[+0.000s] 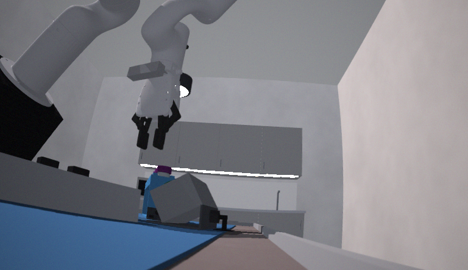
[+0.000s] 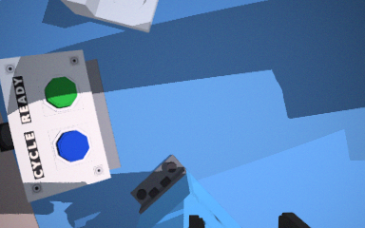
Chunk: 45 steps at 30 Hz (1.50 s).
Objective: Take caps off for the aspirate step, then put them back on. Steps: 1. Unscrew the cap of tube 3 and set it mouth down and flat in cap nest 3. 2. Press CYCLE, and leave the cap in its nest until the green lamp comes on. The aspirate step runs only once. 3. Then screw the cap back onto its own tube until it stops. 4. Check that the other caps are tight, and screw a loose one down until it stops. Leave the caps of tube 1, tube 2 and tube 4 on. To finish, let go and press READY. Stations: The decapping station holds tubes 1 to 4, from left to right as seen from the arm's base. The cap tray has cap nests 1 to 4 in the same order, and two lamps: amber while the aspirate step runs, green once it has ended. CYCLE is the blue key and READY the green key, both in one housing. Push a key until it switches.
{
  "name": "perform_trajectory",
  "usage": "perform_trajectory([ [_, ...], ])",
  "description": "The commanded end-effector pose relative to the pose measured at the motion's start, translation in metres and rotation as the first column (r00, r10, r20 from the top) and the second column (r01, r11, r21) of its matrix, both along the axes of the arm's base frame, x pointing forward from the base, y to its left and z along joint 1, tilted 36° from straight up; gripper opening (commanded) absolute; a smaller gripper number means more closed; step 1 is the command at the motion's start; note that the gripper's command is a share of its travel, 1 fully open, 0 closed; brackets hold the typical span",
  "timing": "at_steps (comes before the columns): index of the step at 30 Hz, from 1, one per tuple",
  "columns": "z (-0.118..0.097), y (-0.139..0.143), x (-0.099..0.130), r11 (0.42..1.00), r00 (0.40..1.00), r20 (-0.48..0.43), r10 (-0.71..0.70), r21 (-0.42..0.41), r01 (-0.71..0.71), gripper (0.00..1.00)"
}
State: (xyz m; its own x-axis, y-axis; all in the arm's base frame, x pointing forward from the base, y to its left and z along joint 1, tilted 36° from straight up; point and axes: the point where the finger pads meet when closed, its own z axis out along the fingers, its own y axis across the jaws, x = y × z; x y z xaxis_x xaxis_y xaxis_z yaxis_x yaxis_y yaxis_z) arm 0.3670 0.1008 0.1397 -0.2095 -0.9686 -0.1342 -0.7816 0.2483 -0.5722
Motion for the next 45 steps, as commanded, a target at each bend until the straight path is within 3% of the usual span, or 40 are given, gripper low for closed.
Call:
perform_trajectory([
  [1, 0.0, 0.03, 0.004, 0.999, 0.999, 0.008, -0.045, 0.014, 0.045, 0.46],
  [11, 0.002, 0.074, 0.008, 0.999, 0.999, 0.008, -0.045, 0.014, 0.045, 0.46],
  [19, 0.002, 0.074, 0.008, 0.999, 0.999, 0.008, -0.045, 0.014, 0.045, 0.46],
  [33, -0.027, 0.073, 0.029, 0.999, 0.999, 0.008, -0.045, 0.014, 0.045, 0.46],
  [45, -0.027, 0.073, 0.029, 0.999, 0.999, 0.008, -0.045, 0.014, 0.045, 0.46],
])
